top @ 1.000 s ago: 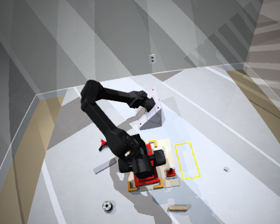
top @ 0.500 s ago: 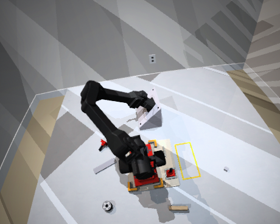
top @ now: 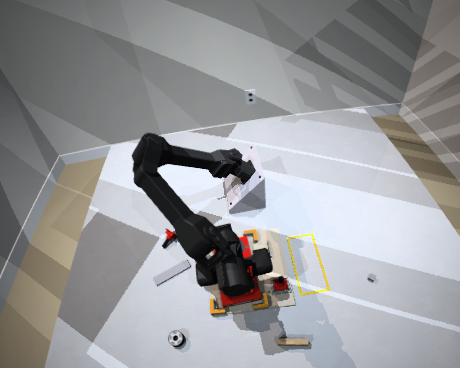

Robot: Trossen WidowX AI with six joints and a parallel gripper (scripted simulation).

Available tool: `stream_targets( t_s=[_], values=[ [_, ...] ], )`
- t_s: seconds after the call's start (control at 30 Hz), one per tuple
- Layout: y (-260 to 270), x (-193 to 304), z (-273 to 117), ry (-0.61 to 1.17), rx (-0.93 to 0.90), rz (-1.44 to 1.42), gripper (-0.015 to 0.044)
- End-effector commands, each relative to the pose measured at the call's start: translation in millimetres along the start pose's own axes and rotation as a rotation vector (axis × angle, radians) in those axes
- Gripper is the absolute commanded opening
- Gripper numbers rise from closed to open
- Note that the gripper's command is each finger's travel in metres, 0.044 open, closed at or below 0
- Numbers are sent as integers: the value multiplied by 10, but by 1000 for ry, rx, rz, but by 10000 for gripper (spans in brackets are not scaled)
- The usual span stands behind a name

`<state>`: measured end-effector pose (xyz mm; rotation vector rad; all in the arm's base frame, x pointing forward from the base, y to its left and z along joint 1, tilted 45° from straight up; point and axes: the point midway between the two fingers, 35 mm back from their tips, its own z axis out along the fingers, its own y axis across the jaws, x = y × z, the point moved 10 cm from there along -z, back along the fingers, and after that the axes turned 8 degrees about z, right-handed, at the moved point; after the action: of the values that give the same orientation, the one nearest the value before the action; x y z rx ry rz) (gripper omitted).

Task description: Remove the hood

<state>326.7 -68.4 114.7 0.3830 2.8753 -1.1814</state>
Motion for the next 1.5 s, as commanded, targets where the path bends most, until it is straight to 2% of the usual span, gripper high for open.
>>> stream_targets(
  t_s=[0.0, 0.03, 0.33, 0.67, 0.7, 1.47],
  values=[
    [0, -1, -3, -1, 0, 1, 361],
    [0, -1, -3, -1, 0, 1, 335],
    [0, -1, -3, -1, 0, 1, 275],
    [2, -3, -51, -1, -1, 1, 12],
    [2, -3, -57, -1, -1, 1, 0],
    [5, -5, -207, 0, -2, 0, 0]
  ],
)
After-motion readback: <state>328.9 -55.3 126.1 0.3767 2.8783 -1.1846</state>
